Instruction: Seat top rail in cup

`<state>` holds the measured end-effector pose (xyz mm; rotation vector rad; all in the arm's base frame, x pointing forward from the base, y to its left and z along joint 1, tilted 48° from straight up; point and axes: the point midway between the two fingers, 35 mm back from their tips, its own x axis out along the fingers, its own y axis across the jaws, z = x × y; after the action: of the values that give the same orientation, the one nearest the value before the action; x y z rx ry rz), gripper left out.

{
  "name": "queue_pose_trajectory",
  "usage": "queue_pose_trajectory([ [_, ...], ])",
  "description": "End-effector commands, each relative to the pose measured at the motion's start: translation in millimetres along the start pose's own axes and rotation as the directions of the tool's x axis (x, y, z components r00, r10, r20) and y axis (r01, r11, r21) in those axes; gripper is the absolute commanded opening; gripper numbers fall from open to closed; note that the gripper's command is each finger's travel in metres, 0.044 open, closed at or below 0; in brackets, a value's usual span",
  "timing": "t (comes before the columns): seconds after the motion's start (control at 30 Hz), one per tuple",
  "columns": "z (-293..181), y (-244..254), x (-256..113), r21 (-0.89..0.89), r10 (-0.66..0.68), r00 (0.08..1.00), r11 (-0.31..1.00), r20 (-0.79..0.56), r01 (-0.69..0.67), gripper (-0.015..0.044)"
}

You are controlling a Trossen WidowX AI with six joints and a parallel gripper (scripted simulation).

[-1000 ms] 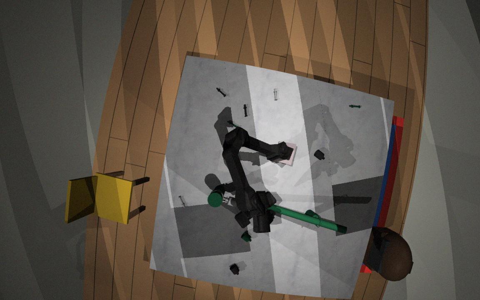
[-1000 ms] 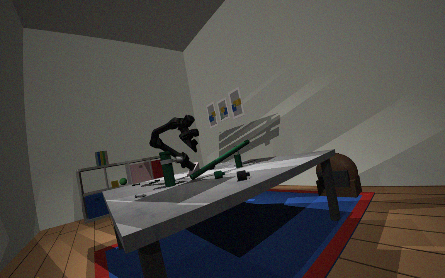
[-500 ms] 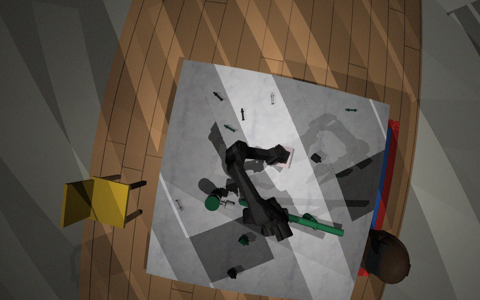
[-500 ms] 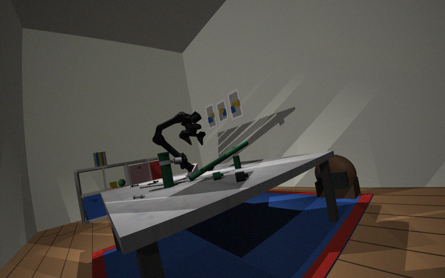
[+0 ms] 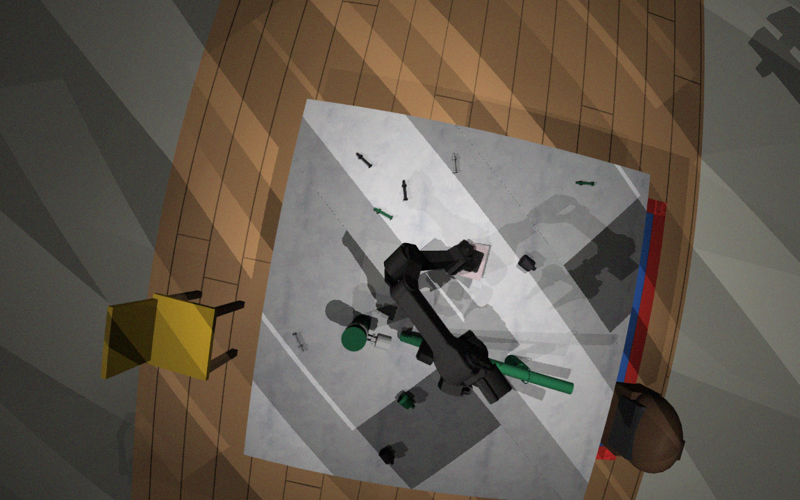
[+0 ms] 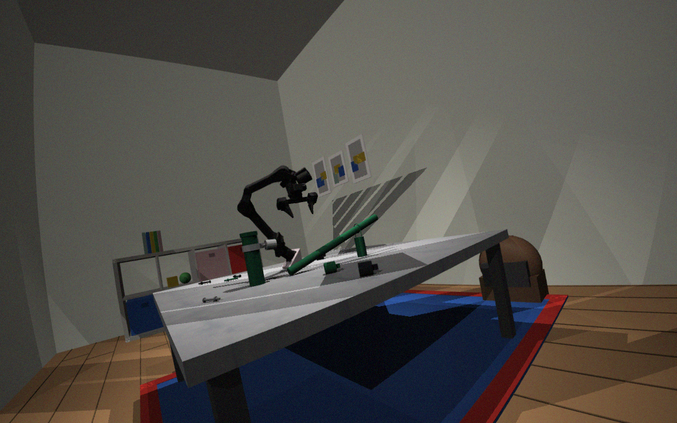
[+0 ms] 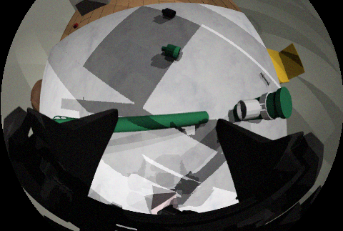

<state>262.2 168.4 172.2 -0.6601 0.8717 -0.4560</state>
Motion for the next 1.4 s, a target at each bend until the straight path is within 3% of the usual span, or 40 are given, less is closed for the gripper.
queue_pose_trajectory([
  [0.0,-2,3,13,0.164,-0.011,0.998,0.986,-0.065,0.021,0.0440],
  [0.1,-7,6,33,0.429,-0.023,0.986,0.898,-0.167,0.094,0.0440],
  [0.23,-15,9,60,0.708,-0.033,0.953,0.662,-0.302,0.247,0.0440],
  [0.43,-29,11,94,0.862,-0.033,0.881,0.193,-0.472,0.469,0.0440],
  [0.73,-29,11,95,0.862,-0.033,0.878,0.177,-0.477,0.475,0.0440],
  [0.97,-45,10,124,0.862,-0.034,0.879,0.177,-0.476,0.474,0.0440],
  [1.37,-54,9,140,0.863,-0.034,0.879,0.176,-0.476,0.474,0.0440],
])
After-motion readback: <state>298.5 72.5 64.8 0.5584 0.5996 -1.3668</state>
